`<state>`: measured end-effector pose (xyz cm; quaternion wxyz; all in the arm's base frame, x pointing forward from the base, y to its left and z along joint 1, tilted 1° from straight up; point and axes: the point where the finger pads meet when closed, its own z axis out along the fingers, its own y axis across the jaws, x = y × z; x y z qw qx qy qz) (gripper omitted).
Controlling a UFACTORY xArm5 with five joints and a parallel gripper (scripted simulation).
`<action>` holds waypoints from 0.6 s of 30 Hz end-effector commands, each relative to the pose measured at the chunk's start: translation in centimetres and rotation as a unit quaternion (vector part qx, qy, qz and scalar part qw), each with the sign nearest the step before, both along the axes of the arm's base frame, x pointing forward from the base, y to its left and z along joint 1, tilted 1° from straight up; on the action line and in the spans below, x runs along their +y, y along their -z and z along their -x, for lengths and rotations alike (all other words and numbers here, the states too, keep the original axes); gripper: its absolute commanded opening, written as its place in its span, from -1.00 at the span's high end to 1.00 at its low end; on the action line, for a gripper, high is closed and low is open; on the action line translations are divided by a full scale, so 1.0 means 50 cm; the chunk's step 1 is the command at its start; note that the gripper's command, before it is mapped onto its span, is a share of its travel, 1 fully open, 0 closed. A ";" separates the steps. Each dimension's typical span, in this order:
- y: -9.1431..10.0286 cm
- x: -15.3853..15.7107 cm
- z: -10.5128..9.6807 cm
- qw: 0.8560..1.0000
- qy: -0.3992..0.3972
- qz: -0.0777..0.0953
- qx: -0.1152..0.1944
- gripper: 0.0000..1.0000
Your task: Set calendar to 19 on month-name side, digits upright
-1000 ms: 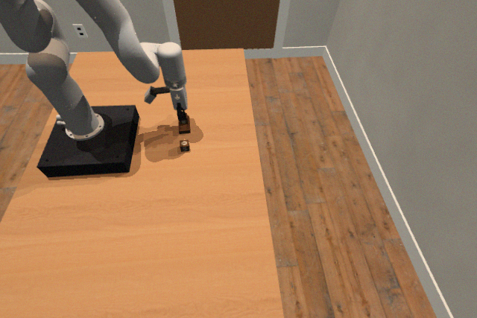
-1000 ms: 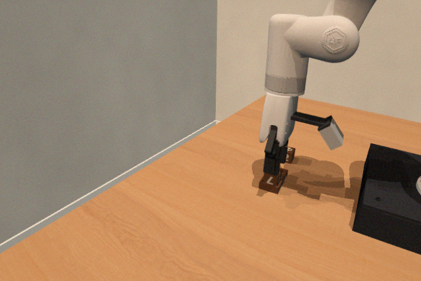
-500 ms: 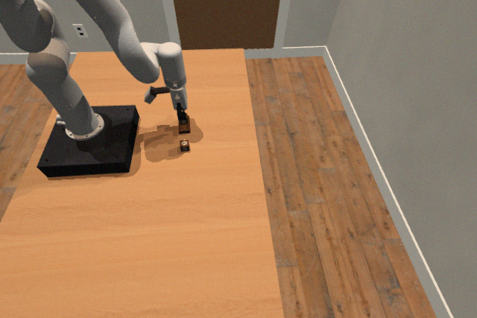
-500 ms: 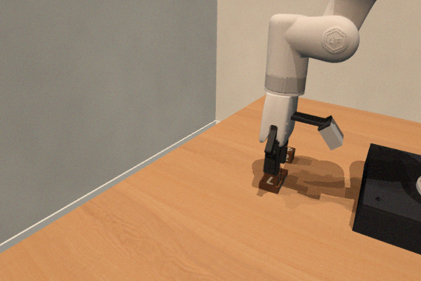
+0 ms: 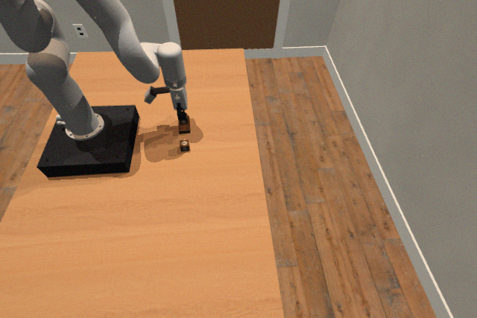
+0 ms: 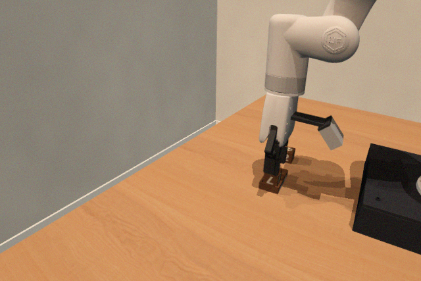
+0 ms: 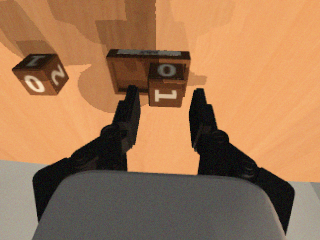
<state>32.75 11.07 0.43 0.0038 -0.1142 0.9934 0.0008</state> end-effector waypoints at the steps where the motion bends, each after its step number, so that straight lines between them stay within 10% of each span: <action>1: 0.000 0.001 -0.002 1.000 0.000 0.000 -0.001 0.01; 18: 0.040 0.000 -0.002 1.000 0.000 0.000 -0.001 0.01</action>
